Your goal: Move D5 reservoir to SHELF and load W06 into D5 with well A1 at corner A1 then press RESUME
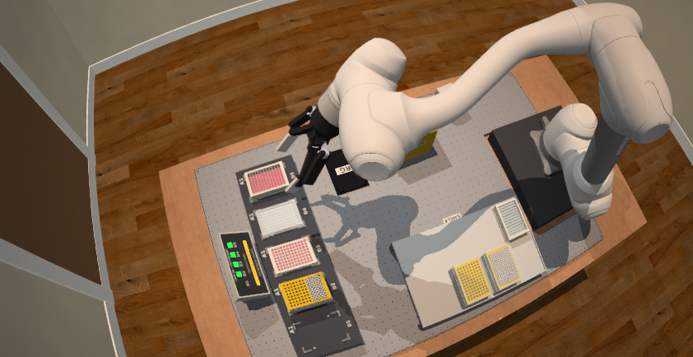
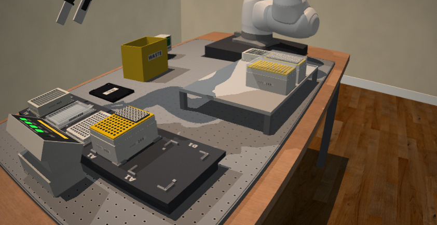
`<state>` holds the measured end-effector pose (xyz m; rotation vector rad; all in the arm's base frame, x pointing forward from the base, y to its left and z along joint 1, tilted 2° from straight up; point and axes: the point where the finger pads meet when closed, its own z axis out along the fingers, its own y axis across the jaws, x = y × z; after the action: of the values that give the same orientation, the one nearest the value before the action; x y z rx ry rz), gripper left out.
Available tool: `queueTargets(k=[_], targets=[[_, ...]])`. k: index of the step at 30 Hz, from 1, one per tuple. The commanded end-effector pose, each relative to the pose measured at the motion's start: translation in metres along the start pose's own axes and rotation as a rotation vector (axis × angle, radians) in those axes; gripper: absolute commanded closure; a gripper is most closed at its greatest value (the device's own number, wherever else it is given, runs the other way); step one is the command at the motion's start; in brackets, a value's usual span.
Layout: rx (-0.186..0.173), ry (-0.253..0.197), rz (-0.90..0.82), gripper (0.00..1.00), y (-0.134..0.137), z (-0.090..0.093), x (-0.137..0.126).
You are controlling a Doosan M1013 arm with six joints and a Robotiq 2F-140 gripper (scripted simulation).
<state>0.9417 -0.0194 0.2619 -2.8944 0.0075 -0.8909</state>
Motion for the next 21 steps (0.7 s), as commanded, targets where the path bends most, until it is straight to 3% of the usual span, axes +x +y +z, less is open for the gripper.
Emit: queueTargets(k=[1,8,10,21], targets=[[-0.004,-0.057,-0.011,0.23,-0.010,-0.003,-0.009],[-0.011,-0.194,-0.038,0.23,-0.036,-0.010,-0.032],[-0.011,-0.194,-0.038,0.23,-0.036,-0.010,-0.032],[-0.023,-0.409,-0.081,0.23,-0.077,-0.020,-0.067]])
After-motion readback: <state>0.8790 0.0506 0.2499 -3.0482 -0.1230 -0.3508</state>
